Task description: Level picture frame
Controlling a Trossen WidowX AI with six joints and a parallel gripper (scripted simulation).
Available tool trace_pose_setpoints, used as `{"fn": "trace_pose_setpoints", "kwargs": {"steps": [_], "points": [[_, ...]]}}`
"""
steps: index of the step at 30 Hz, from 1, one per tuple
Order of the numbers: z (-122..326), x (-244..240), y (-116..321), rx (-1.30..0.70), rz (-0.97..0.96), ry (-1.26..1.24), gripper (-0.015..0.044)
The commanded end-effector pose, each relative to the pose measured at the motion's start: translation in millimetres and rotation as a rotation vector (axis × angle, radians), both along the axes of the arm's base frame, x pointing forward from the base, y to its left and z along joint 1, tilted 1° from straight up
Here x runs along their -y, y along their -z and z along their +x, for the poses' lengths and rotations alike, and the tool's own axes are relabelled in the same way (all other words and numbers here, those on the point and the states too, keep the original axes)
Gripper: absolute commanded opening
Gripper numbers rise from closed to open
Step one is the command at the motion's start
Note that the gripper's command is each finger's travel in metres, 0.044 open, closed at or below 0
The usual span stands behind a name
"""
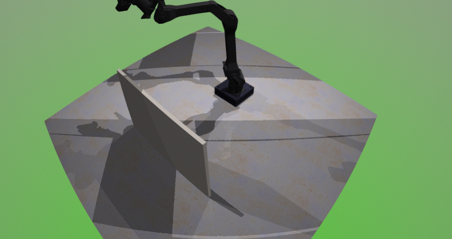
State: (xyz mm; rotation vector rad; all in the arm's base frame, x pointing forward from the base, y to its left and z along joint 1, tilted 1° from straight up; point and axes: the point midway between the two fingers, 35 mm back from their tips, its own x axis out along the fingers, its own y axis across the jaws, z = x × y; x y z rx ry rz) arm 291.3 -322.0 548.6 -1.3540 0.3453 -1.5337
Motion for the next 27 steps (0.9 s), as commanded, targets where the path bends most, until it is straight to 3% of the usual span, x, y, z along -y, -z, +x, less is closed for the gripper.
{"fn": "trace_pose_setpoints", "kwargs": {"steps": [1, 14, 27], "points": [[1, -71, 4, 0.275, 0.143, -0.415, 0.0260], [-15, -161, 43, 0.676, 0.510, -0.956, 0.0260], [-43, -230, 108, 1.058, 1.012, -1.324, 0.0260]]}}
